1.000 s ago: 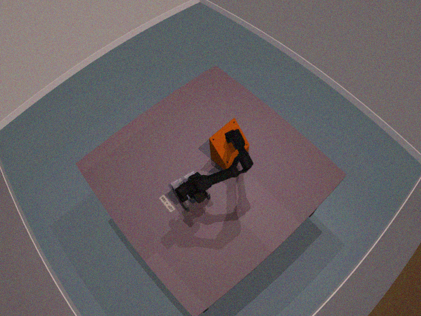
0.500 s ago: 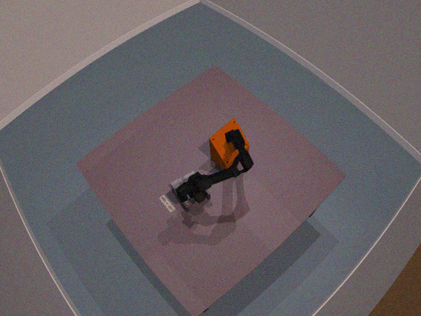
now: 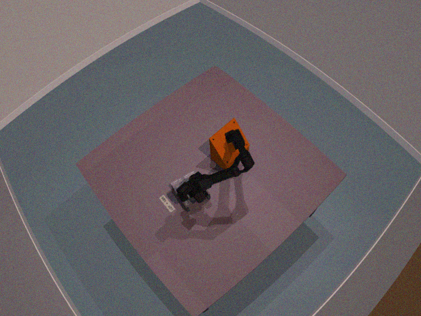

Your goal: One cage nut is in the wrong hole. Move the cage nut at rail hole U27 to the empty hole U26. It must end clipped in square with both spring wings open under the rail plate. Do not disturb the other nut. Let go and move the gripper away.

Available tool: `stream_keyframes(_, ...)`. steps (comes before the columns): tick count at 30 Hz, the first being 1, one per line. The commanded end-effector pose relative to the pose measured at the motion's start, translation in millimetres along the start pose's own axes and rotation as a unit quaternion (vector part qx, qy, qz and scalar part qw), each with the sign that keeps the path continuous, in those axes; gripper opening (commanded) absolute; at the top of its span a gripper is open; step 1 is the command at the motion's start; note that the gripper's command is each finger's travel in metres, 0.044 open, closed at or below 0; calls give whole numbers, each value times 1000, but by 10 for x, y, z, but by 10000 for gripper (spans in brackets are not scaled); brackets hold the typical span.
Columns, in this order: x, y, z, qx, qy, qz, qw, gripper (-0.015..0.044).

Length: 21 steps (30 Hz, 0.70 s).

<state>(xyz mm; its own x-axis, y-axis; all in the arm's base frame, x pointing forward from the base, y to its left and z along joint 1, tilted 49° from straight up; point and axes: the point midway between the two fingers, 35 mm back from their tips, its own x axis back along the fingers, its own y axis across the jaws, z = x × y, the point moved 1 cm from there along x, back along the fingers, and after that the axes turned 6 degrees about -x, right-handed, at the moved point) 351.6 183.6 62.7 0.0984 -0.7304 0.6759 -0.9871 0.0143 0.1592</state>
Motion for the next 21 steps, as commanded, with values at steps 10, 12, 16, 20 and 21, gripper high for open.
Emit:
stream_keyframes(10,10,2,-9,1,0,11,1000,24)
stream_keyframes(12,9,2,-9,1,0,11,1000,24)
stream_keyframes(16,8,4,-8,1,0,13,1000,24)
stream_keyframes(20,6,7,-8,0,0,16,1000,24)
stream_keyframes(21,5,8,-8,0,0,17,1000,24)
